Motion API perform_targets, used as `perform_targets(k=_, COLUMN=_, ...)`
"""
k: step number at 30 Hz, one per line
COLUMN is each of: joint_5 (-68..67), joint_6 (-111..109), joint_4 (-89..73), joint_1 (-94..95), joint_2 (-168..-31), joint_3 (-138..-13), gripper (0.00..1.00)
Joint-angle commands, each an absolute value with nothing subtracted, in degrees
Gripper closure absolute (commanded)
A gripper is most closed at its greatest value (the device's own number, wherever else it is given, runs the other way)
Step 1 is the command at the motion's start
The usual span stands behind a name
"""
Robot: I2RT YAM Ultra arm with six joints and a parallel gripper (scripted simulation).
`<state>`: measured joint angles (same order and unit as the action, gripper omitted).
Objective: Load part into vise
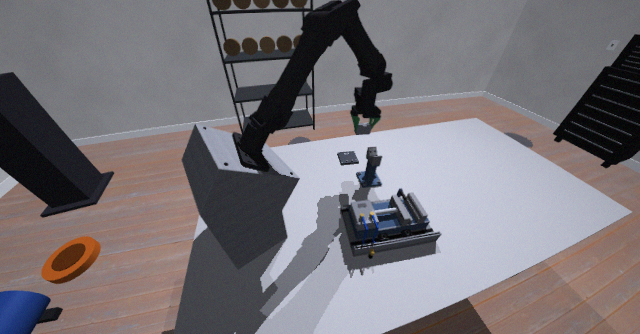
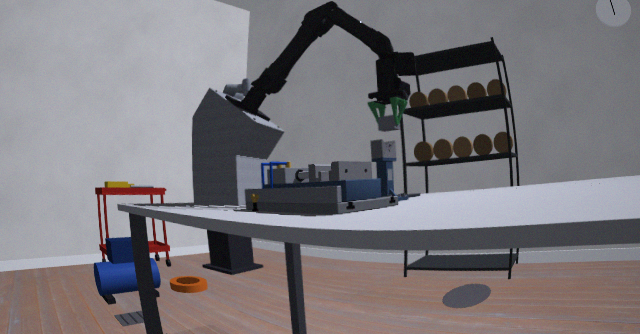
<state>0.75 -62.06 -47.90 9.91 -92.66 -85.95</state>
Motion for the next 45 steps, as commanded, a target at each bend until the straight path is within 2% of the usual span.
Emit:
perform_targets(k=1, joint_5=2.88, joint_6=-64.68, joint_4=-47.45, joint_1=7.77, joint_2=-89.7, joint_3=-85.36, gripper=1.0)
perform_targets(k=45, joint_5=12.38, joint_6=-77.9, joint_4=-46.44, joint_1=-7.62, joint_2=-88.87, joint_3=-82.29, gripper=1.0)
